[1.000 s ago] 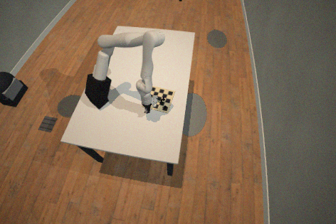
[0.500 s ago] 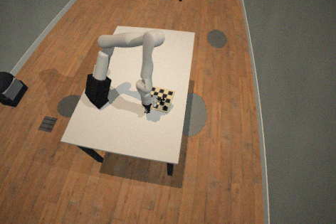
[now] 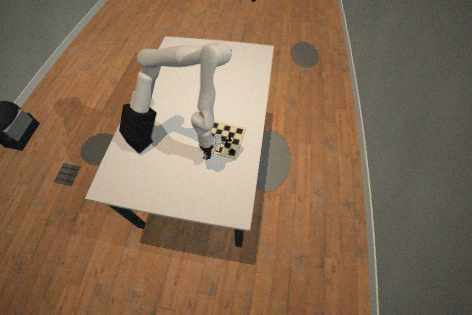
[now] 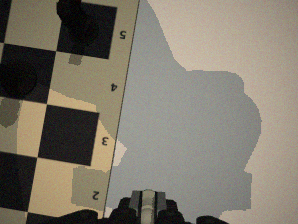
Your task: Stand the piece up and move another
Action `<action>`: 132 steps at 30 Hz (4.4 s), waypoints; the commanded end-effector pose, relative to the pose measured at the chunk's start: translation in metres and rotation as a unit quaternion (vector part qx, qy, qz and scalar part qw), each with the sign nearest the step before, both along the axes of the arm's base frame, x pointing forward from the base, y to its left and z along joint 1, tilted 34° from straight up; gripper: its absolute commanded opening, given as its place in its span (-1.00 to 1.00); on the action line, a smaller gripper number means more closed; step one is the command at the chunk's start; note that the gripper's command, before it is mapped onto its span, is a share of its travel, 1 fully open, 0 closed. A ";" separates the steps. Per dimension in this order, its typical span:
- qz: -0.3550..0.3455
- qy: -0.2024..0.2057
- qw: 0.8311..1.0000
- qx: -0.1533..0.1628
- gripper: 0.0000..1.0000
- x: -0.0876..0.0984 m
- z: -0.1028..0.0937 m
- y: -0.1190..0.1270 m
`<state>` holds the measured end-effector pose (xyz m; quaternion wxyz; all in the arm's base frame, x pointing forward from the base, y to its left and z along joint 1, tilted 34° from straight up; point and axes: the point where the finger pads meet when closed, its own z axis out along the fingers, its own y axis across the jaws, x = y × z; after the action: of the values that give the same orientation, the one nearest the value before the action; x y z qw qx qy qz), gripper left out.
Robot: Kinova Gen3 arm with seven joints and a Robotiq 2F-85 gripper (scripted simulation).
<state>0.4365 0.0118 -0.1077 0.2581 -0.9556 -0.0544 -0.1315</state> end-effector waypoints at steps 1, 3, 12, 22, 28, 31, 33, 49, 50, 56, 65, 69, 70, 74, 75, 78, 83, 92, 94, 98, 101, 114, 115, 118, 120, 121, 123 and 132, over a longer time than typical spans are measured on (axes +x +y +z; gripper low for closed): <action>0.000 0.000 1.000 0.000 -1.00 0.000 0.000 0.000; 0.000 0.000 1.000 0.000 -1.00 0.000 0.000 0.000; 0.000 0.000 1.000 0.000 -1.00 0.001 -0.002 0.001; 0.000 0.000 1.000 0.000 -1.00 0.001 -0.002 0.001; 0.000 0.000 1.000 0.000 -1.00 0.001 -0.002 0.001; 0.000 0.000 1.000 0.000 -1.00 0.001 -0.002 0.001; 0.000 0.000 1.000 0.000 -1.00 0.001 -0.002 0.001; 0.000 0.000 1.000 0.000 -1.00 0.001 -0.002 0.001; 0.000 0.000 1.000 0.000 -1.00 0.001 -0.002 0.001; 0.000 0.000 1.000 0.000 -0.73 0.001 -0.002 0.001; 0.000 0.000 1.000 0.000 -0.33 0.001 -0.002 0.001; 0.000 0.000 1.000 0.000 -0.33 0.001 -0.002 0.001; 0.000 0.000 1.000 0.000 -0.33 0.001 -0.002 0.001; 0.000 0.000 1.000 0.000 -0.33 0.001 -0.002 0.001; 0.000 0.000 1.000 0.000 -0.33 0.001 -0.002 0.001; 0.000 0.000 1.000 0.000 -0.33 0.001 -0.001 0.000; 0.000 0.000 1.000 0.000 -0.33 -0.002 0.007 -0.005; 0.000 0.000 1.000 0.000 -0.33 -0.009 0.035 -0.022; 0.000 0.000 1.000 0.000 -0.33 -0.012 0.044 -0.027; 0.000 0.000 1.000 0.000 -0.33 -0.016 0.060 -0.037; 0.000 0.000 1.000 0.000 -0.33 -0.018 0.069 -0.042; 0.000 0.000 1.000 0.000 1.00 -0.019 0.073 -0.045; 0.000 0.000 1.000 0.000 1.00 -0.019 0.073 -0.045; 0.000 0.000 1.000 0.000 1.00 -0.019 0.073 -0.045; 0.000 0.000 1.000 0.000 1.00 -0.019 0.073 -0.045; 0.000 0.000 1.000 0.000 1.00 -0.019 0.073 -0.045; 0.000 0.000 1.000 0.000 1.00 -0.019 0.073 -0.045; -0.001 0.000 1.000 0.000 1.00 -0.019 0.073 -0.045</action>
<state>0.4168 -0.0325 -0.0350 0.2583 -0.9556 -0.0543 -0.1312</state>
